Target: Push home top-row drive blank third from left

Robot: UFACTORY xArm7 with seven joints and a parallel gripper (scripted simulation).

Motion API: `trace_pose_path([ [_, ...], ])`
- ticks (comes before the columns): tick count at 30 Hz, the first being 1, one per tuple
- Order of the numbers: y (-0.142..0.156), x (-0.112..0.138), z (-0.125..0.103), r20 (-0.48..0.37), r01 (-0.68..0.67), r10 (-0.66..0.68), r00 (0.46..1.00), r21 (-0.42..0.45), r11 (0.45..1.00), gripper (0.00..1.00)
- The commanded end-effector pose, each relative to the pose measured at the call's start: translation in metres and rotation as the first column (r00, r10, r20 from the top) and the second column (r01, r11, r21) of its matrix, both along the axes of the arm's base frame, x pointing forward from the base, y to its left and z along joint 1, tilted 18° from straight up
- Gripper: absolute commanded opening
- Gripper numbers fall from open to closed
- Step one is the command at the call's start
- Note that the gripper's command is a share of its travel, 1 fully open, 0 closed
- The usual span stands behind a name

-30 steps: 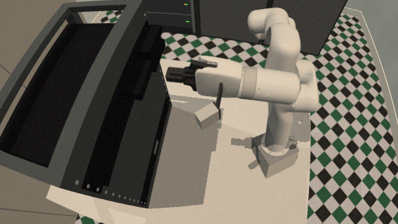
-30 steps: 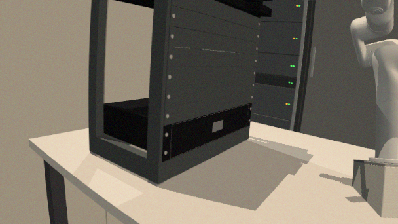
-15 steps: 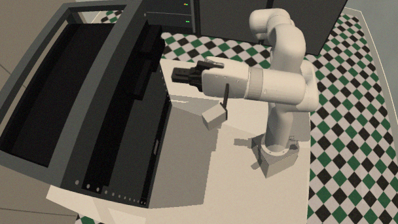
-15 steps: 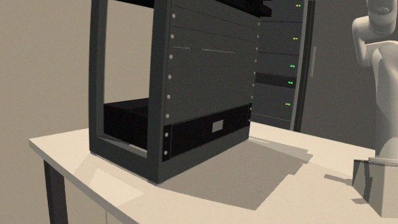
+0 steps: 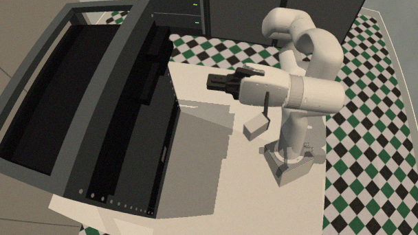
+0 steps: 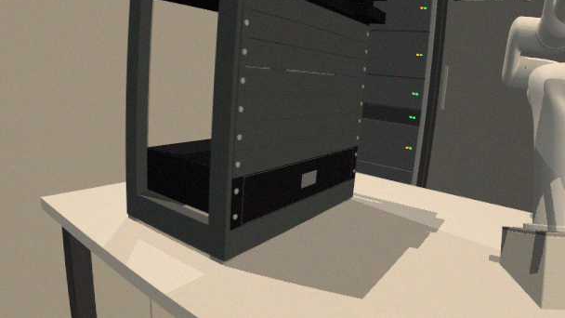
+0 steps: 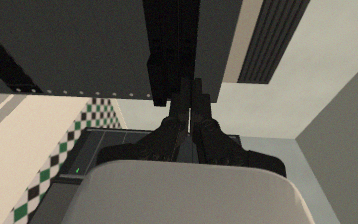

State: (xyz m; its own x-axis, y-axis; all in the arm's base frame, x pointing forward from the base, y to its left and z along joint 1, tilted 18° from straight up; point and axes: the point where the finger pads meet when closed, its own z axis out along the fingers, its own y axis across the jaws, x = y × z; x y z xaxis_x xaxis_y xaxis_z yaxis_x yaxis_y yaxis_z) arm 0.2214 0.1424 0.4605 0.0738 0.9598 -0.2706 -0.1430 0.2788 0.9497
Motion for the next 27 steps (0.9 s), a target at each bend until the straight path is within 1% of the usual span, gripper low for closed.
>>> trace_pose_path([
  [1,0.0,-0.029,-0.004,-0.004,0.006,-0.006,1.0,0.004,1.0,0.0],
  [6,0.001,-0.055,-0.008,-0.004,0.006,-0.006,1.0,0.004,1.0,0.0],
  [8,0.001,-0.055,-0.008,-0.004,0.006,-0.006,1.0,0.004,1.0,0.0],
  [14,0.001,-0.074,-0.011,-0.004,0.006,-0.006,1.0,0.004,1.0,0.0],
  [18,0.001,-0.078,-0.012,-0.004,0.006,-0.006,1.0,0.004,1.0,0.0],
  [27,0.001,-0.079,-0.012,-0.004,0.006,-0.006,1.0,0.004,1.0,0.0],
])
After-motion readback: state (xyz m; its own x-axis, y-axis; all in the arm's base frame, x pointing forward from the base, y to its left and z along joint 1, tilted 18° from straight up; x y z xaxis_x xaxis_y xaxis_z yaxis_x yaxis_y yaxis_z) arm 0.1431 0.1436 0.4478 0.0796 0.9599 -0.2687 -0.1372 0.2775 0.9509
